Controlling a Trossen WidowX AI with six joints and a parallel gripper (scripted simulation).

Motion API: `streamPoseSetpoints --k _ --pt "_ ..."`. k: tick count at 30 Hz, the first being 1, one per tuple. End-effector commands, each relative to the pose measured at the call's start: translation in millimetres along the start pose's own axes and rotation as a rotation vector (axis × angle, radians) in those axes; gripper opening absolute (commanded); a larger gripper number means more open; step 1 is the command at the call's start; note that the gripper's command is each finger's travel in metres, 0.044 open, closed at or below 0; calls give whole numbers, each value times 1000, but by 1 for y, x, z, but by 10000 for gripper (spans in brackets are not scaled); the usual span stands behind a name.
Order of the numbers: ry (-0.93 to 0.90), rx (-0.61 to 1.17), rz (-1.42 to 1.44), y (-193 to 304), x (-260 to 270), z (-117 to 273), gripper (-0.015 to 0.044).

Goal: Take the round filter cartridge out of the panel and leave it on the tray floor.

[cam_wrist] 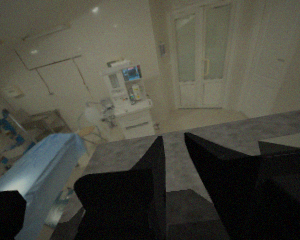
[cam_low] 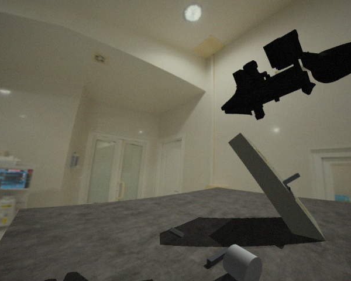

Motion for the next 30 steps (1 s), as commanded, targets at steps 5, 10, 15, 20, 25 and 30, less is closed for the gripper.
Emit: streamPoseSetpoints --k 5,10,15,20,25,30 --pt "191 170 -42 -10 -116 18 106" --pt "243 295 -243 1 -189 51 106" --pt "211 350 -510 19 -237 88 106" --pt "208 351 -520 20 -238 89 106" --pt "208 351 -520 20 -238 89 106" --pt "211 352 -519 22 -240 83 106"
Point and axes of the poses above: the point midway between the two fingers, 35 mm back from their tips, its own z axis back along the fingers, its own x axis across the jaws, y = z × x, the point moved 5 cm from there along z, back along the fingers, and after that the axes turned 11 degrees about -z, right-handed, at the moved point
